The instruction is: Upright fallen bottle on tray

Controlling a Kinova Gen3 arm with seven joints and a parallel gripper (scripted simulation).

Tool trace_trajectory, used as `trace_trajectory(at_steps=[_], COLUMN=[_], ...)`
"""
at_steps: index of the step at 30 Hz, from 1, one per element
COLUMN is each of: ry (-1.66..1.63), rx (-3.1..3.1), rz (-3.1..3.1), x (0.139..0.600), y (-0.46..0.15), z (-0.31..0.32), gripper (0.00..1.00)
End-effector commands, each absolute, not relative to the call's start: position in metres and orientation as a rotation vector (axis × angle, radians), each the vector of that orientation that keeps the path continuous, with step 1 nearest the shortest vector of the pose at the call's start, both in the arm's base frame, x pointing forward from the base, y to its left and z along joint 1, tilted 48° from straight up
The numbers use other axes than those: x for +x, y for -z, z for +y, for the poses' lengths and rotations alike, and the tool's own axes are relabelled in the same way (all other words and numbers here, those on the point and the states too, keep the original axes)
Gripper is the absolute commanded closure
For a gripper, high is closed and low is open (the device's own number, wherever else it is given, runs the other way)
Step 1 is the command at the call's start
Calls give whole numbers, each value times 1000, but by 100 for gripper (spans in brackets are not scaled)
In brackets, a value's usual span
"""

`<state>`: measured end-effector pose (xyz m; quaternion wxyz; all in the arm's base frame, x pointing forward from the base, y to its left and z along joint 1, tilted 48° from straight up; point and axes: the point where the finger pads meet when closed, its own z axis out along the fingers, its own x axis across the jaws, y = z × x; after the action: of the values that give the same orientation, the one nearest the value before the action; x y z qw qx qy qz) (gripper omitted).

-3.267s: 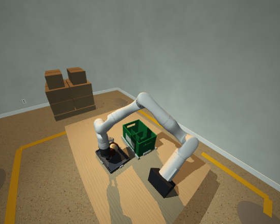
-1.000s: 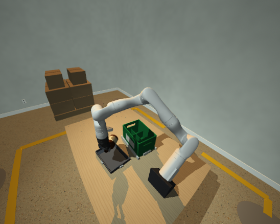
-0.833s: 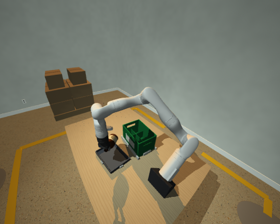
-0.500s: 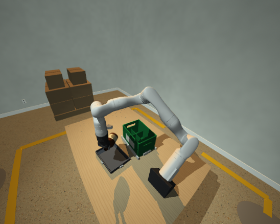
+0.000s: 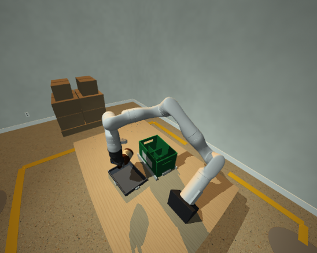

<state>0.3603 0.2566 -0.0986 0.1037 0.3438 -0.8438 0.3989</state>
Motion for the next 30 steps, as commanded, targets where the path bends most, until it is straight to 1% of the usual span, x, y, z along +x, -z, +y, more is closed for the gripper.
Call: trace_trajectory(at_steps=[1, 30], ry=[-1174, -1174], rx=[1018, 1018], rz=[-2494, -2494], x=[360, 359], y=[96, 88], z=[261, 270], gripper=[100, 100])
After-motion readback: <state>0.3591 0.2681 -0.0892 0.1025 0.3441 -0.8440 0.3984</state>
